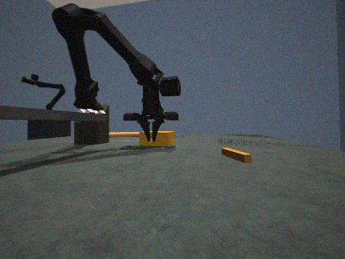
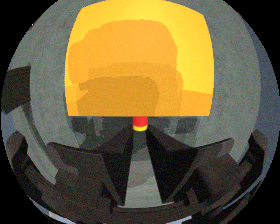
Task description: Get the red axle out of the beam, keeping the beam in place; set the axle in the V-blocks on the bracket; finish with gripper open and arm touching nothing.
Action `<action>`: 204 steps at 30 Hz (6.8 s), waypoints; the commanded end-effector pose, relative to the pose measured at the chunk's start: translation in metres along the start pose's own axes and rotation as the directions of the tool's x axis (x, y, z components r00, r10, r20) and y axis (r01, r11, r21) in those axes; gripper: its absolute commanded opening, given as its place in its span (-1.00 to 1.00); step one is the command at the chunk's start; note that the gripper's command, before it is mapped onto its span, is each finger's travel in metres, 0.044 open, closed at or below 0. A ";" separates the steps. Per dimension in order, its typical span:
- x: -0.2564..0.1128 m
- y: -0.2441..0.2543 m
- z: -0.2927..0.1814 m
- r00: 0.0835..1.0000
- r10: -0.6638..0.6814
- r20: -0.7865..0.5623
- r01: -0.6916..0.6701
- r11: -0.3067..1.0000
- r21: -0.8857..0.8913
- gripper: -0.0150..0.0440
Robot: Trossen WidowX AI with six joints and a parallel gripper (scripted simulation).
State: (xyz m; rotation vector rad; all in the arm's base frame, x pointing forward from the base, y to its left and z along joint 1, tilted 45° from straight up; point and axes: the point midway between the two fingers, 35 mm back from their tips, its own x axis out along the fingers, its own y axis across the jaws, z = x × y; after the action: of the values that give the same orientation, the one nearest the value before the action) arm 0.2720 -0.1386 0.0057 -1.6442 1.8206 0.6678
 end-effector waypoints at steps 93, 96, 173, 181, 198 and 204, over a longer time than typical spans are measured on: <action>-0.006 0.000 -0.092 1.000 0.000 -0.008 0.000 1.000 -0.005 1.00; -0.011 -0.001 -0.092 1.000 0.000 -0.007 0.000 1.000 -0.004 1.00; 0.017 0.000 -0.041 1.000 0.001 -0.006 -0.001 1.000 -0.004 1.00; 0.015 0.000 -0.043 1.000 0.000 -0.011 0.000 1.000 0.001 0.82; 0.015 0.000 -0.043 1.000 0.000 -0.011 0.000 1.000 0.001 -0.49; 0.014 -0.001 -0.043 1.000 0.000 -0.010 0.000 1.000 0.001 -0.49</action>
State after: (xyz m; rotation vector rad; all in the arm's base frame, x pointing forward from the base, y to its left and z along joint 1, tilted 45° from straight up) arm 0.2673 -0.1797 0.0245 -1.6502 1.8282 0.6600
